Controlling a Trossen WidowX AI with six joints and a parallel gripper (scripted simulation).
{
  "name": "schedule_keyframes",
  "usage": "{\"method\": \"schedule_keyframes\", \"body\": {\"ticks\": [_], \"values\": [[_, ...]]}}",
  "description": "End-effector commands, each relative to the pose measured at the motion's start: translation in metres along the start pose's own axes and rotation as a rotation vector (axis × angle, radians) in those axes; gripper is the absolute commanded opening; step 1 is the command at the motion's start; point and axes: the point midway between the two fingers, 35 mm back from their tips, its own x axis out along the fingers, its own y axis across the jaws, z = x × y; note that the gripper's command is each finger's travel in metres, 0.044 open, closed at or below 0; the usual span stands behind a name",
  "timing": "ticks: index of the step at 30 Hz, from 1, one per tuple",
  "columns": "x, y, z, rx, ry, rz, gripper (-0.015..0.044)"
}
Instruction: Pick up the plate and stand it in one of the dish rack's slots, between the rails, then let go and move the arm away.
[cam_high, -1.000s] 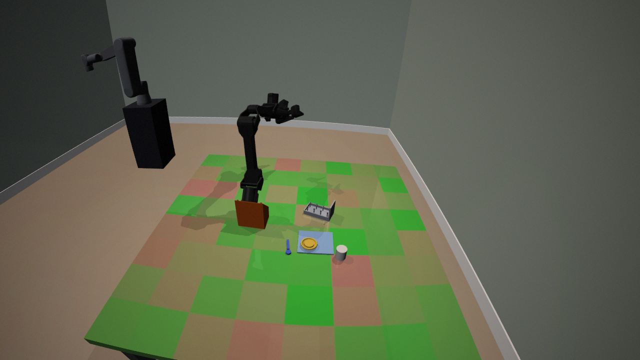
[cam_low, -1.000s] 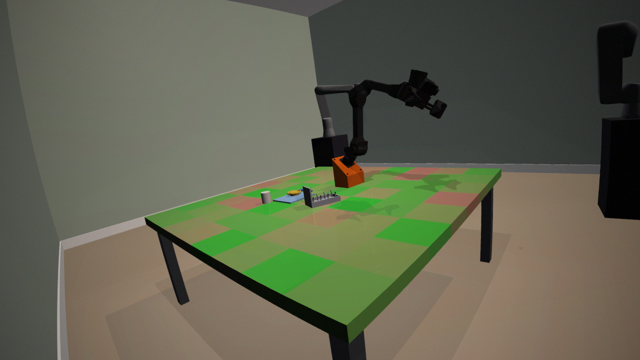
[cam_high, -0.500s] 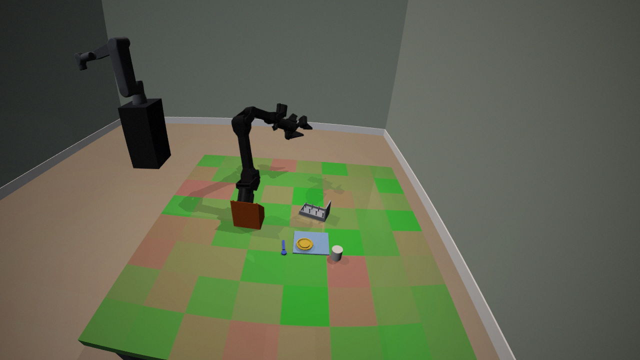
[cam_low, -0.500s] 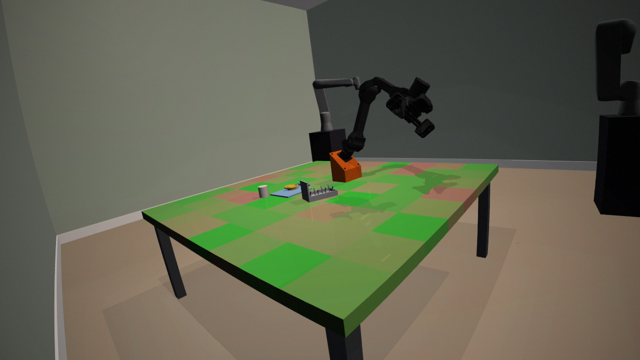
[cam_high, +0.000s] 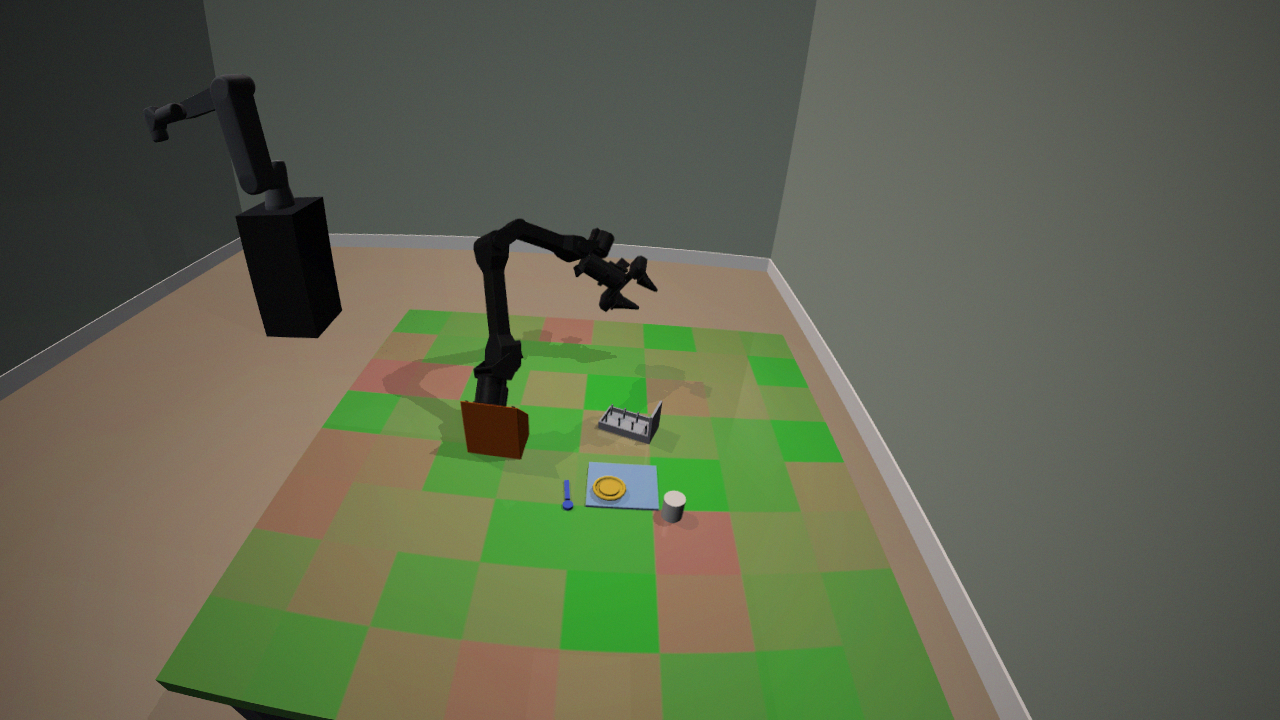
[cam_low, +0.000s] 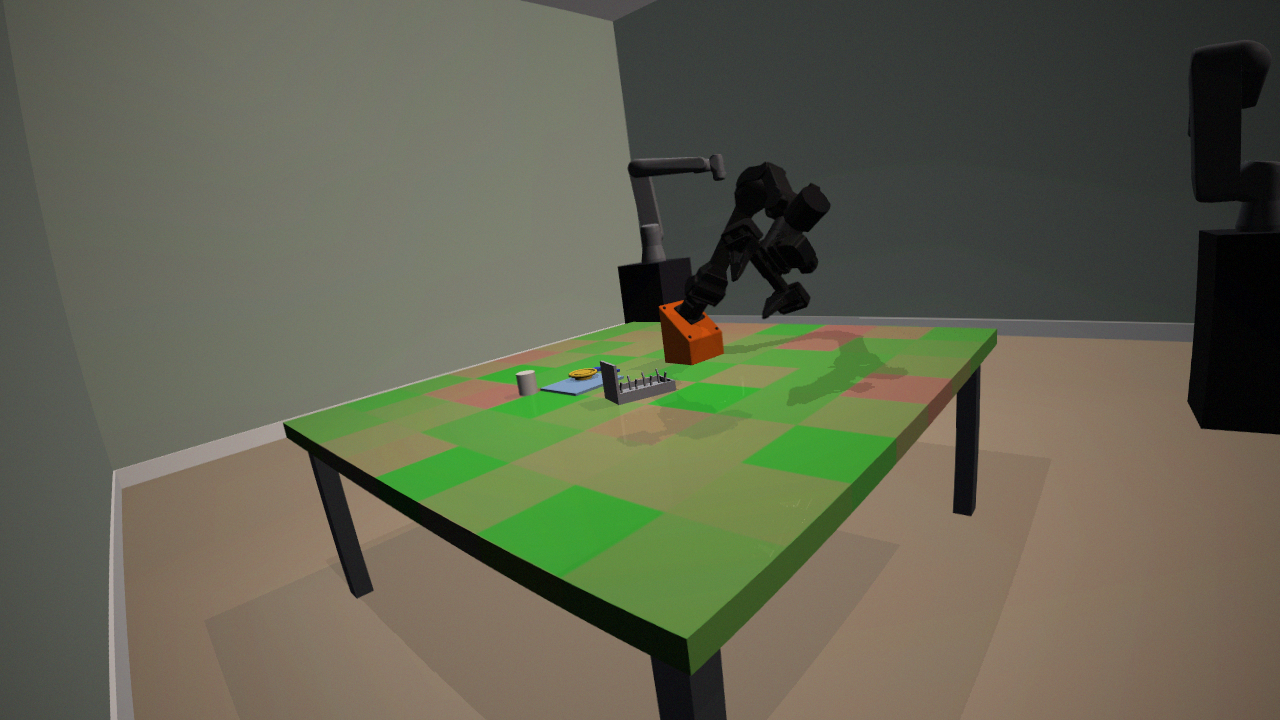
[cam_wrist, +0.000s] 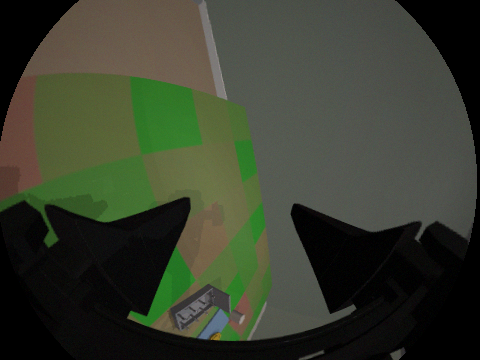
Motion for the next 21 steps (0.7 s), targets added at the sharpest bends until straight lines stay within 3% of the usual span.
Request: {"method": "schedule_keyframes", "body": {"ticks": [1,21], "values": [[0.018,-0.011,-0.024,-0.026,0.084,0.0,0.04],[0.068,-0.079,-0.177,0.016,0.539,0.058,0.04]]}}
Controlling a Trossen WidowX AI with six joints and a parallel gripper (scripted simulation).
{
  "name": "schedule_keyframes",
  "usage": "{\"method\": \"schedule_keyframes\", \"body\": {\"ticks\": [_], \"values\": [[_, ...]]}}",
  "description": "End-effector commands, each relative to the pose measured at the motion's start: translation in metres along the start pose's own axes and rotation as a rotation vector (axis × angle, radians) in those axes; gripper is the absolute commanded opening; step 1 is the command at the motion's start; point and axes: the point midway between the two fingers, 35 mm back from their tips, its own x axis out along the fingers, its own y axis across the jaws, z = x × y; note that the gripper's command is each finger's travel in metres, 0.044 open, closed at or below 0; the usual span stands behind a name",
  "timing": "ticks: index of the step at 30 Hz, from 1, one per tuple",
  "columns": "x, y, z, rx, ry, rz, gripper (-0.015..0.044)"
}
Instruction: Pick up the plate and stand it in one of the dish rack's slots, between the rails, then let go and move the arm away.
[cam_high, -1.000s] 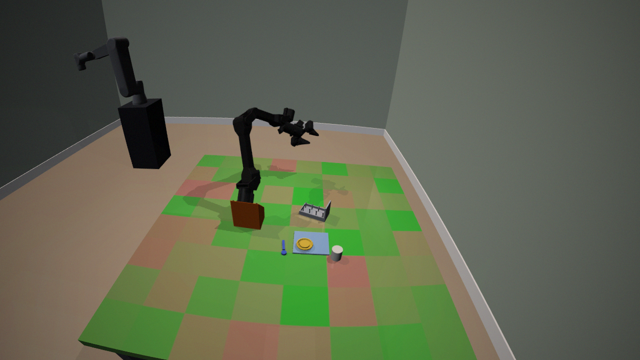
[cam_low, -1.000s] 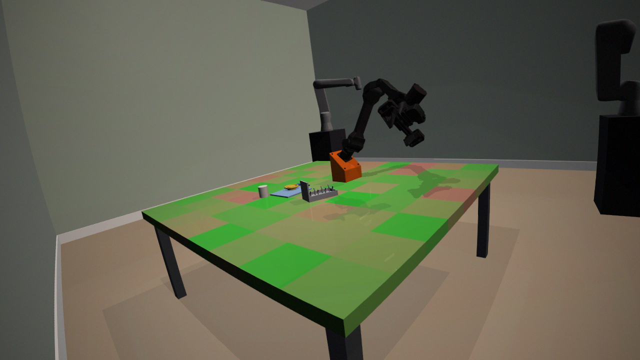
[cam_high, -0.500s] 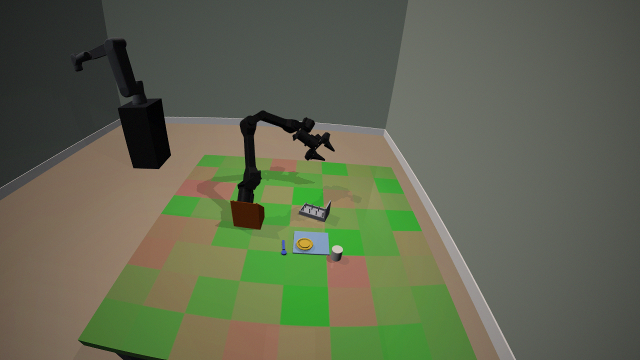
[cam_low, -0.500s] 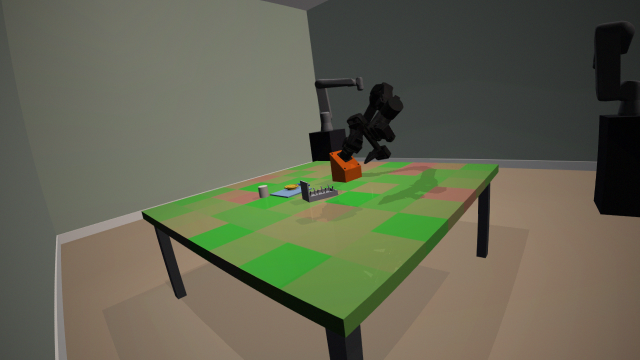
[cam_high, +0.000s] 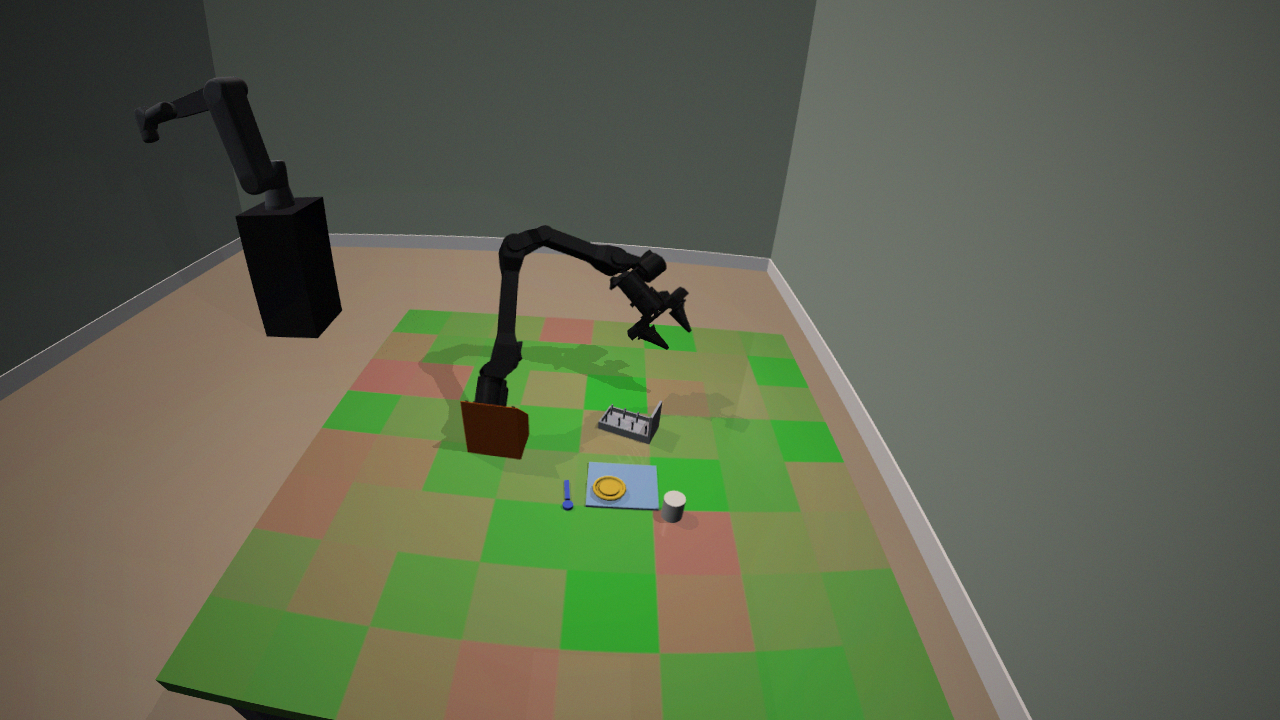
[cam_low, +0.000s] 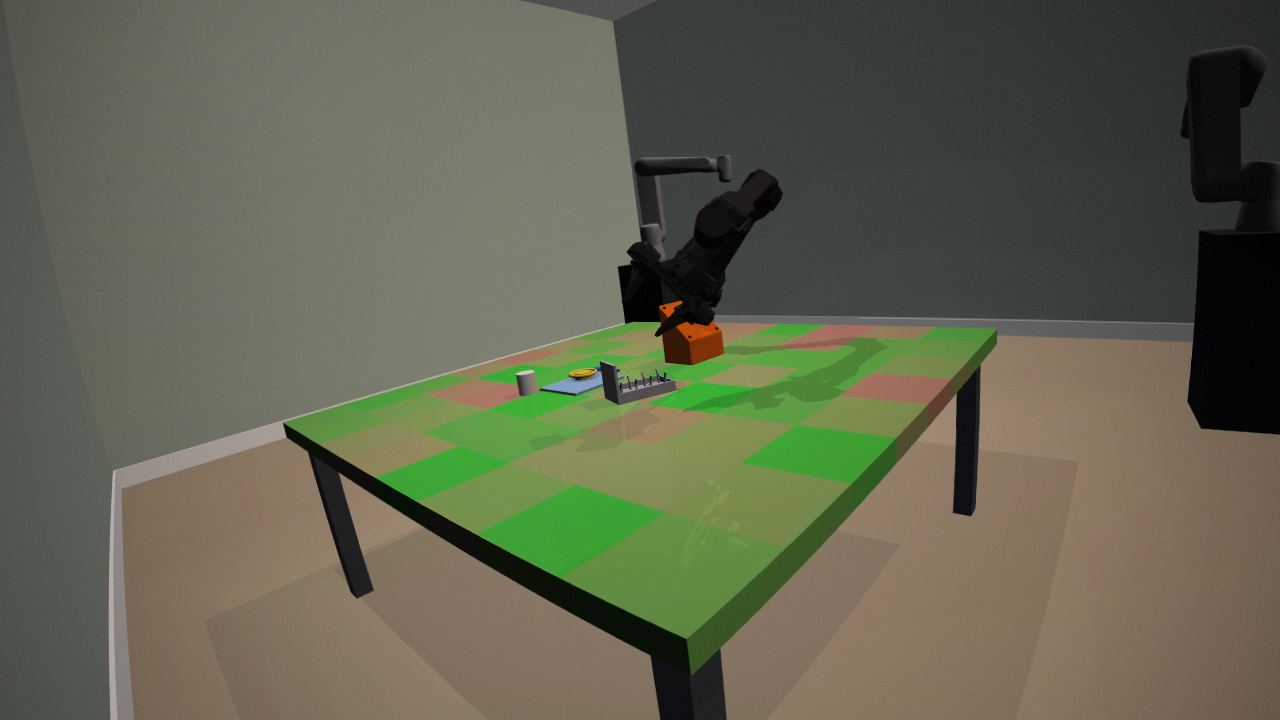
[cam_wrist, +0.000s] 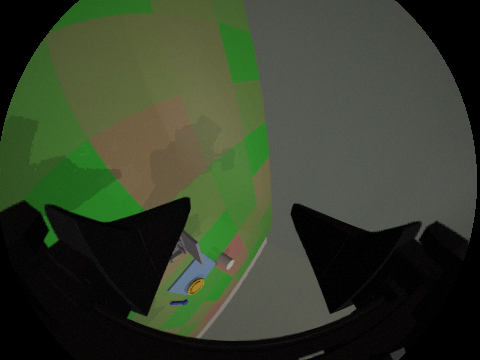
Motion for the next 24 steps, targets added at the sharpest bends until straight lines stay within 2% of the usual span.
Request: {"method": "schedule_keyframes", "body": {"ticks": [1,12,24], "values": [[0.017,-0.012,-0.026,0.015,0.084,0.035,0.04],[0.057,-0.04,-0.12,0.124,0.337,0.188,0.04],[0.069,-0.055,-0.222,0.34,0.522,0.392,0.04]]}}
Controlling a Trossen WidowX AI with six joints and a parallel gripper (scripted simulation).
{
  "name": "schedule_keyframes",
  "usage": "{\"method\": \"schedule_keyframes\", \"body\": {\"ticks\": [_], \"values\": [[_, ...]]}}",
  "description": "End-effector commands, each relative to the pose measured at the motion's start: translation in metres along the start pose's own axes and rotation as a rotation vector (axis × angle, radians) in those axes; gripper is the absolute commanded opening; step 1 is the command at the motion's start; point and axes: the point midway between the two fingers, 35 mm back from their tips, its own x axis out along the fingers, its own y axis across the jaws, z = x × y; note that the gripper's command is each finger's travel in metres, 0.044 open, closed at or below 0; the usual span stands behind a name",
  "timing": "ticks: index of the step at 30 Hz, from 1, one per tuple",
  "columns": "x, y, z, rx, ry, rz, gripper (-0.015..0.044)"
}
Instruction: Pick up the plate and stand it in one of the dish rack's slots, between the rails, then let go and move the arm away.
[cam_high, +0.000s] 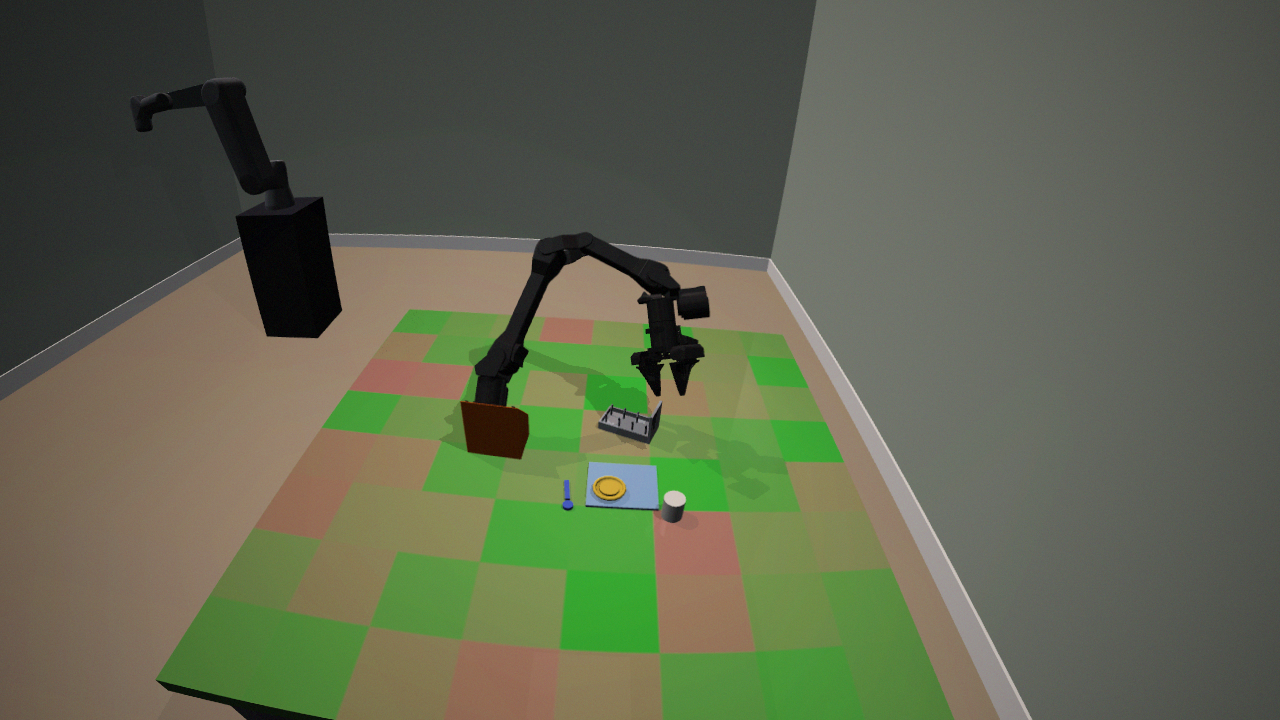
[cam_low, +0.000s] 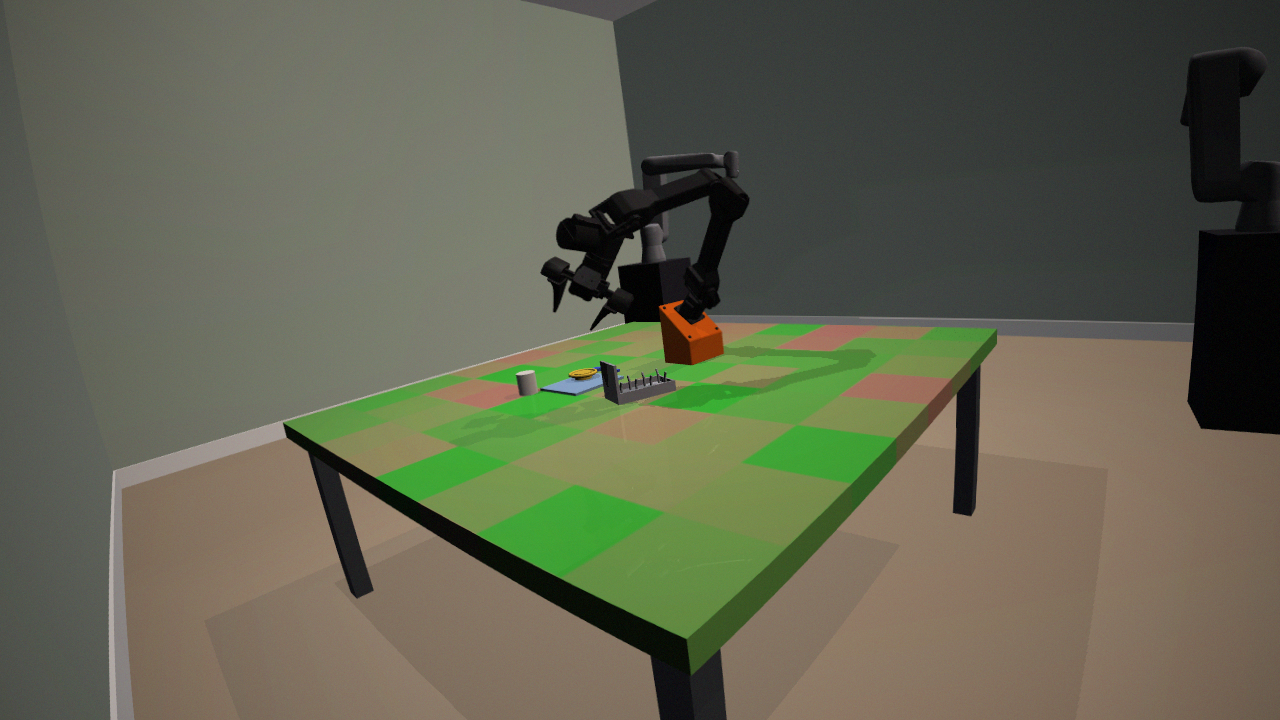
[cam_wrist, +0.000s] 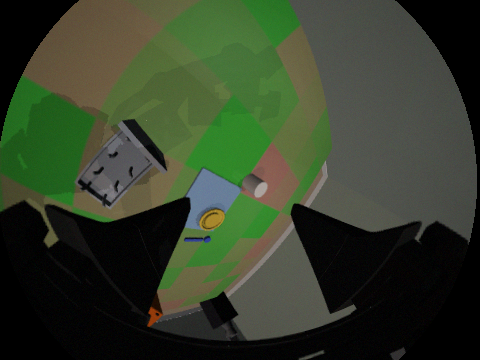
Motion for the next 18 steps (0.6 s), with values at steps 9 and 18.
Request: {"method": "schedule_keyframes", "body": {"ticks": [9,18], "values": [[0.027,-0.033,-0.076,0.225,0.082,0.247,0.04],[0.039,-0.045,-0.129,0.42,0.075,0.443,0.04]]}}
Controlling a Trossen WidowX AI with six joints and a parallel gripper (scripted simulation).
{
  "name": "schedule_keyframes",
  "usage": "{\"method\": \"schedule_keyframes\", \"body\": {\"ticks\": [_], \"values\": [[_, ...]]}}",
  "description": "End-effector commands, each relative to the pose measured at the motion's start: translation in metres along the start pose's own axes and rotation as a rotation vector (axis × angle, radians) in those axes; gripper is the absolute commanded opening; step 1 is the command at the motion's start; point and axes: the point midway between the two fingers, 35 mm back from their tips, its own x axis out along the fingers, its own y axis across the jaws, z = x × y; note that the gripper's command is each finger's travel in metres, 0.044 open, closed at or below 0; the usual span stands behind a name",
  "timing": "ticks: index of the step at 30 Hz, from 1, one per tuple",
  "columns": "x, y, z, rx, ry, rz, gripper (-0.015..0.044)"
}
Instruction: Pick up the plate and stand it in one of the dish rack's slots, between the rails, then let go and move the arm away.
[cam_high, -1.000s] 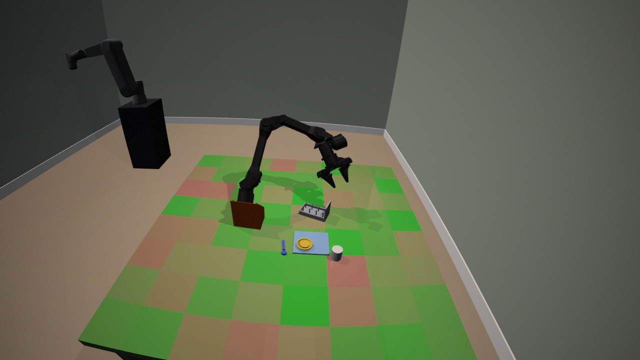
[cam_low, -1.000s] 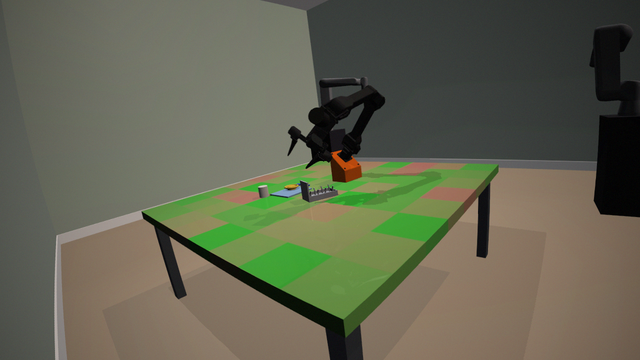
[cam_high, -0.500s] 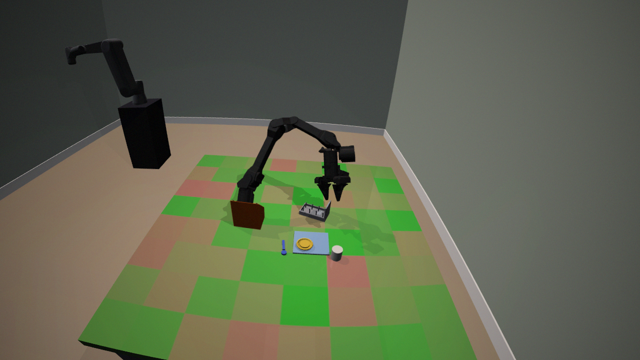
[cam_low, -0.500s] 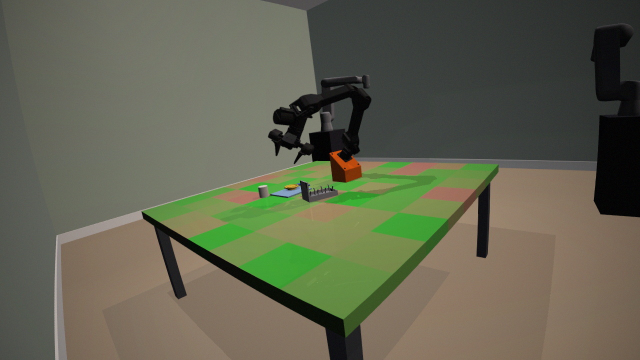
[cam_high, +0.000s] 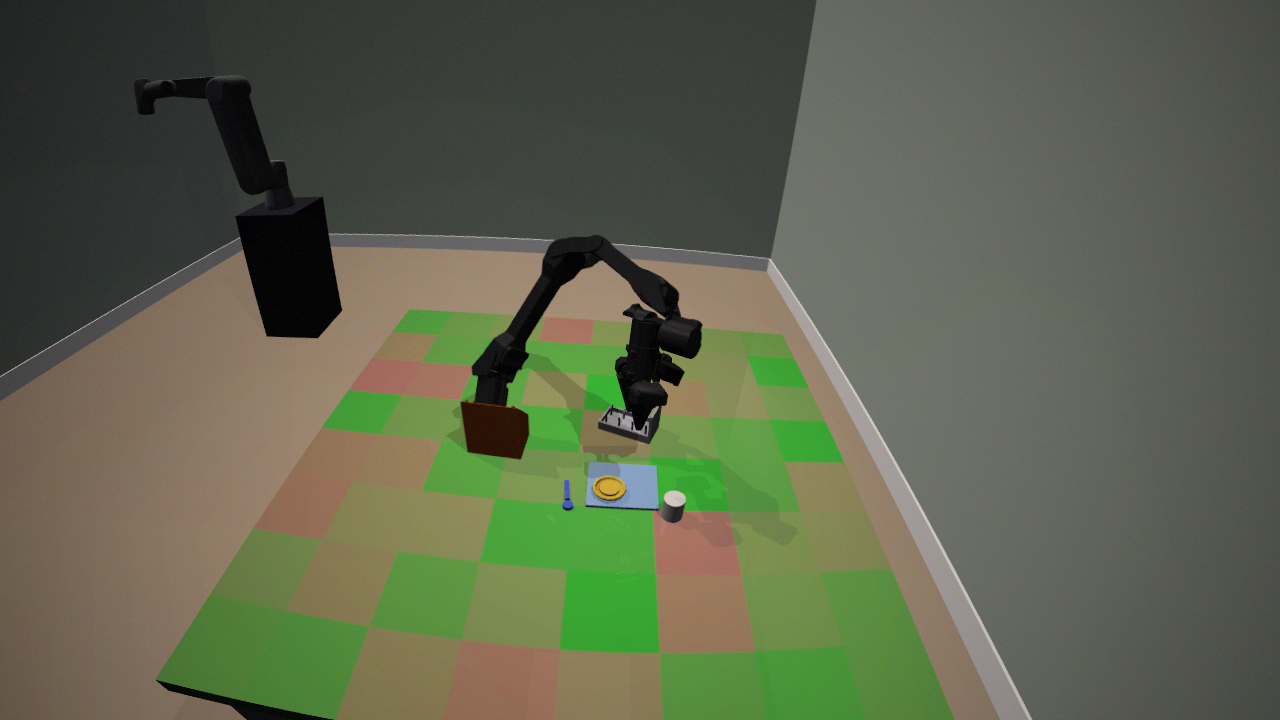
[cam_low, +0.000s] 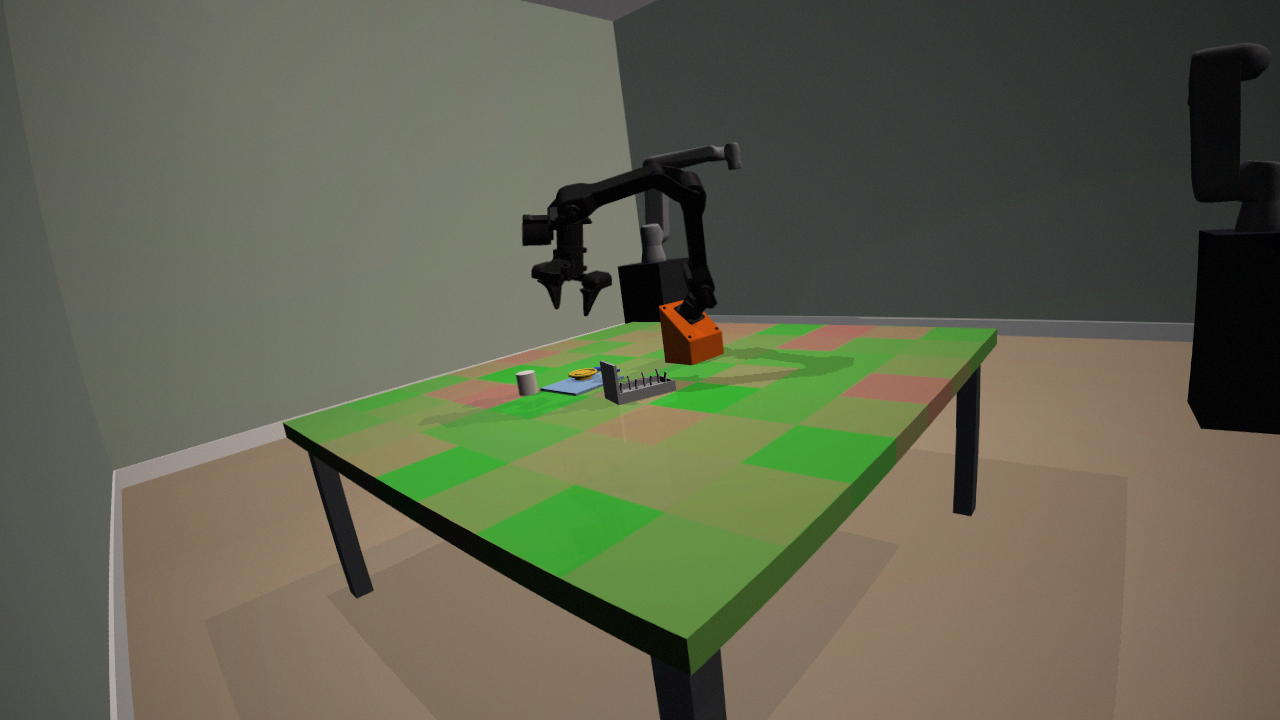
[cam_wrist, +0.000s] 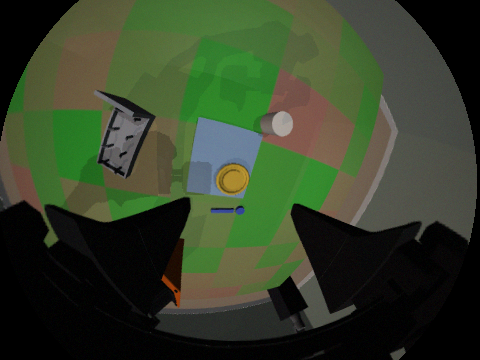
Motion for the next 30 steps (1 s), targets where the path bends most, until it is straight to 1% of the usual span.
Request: {"method": "schedule_keyframes", "body": {"ticks": [1,7,12,14,18,20,30], "values": [[0.0,-0.011,-0.016,0.068,-0.019,0.083,0.04],[0.002,-0.027,-0.042,0.183,-0.06,0.22,0.04],[0.005,-0.028,-0.044,0.196,-0.066,0.234,0.04],[0.026,-0.026,-0.041,0.196,-0.066,0.233,0.04],[0.092,-0.013,-0.036,0.195,-0.067,0.235,0.04],[0.111,-0.007,-0.037,0.195,-0.067,0.237,0.04],[0.117,-0.01,-0.038,0.195,-0.068,0.237,0.04]]}}
